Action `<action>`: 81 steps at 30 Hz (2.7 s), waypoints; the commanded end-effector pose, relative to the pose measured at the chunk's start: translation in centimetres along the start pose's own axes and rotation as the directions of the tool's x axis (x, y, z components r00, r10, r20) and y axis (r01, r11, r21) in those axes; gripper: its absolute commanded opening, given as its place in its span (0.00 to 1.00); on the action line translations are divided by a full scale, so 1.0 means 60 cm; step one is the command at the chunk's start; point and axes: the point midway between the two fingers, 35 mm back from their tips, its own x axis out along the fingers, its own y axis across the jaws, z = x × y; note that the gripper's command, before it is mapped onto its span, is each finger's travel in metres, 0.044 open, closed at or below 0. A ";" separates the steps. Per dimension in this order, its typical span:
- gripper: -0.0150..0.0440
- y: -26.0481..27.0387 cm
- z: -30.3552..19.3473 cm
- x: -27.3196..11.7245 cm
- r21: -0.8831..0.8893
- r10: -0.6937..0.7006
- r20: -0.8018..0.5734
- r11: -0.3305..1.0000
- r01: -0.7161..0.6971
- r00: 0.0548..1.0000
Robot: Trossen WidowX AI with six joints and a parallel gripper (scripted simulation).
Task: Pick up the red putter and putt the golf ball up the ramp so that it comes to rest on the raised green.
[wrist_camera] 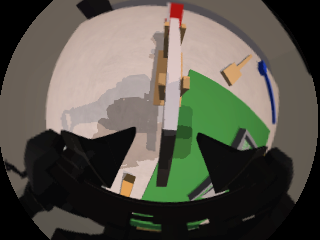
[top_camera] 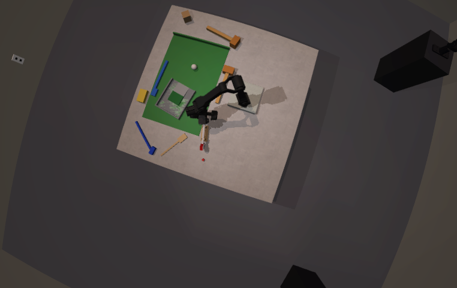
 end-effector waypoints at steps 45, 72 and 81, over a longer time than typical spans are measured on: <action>0.25 -0.002 0.036 -0.132 0.001 0.003 -0.001 1.000 -0.003 1.000; 0.25 -0.053 -0.148 -0.188 0.560 -0.060 -0.092 0.823 0.101 0.994; 0.25 -0.053 -0.231 -0.214 0.744 -0.073 -0.131 0.652 0.146 0.989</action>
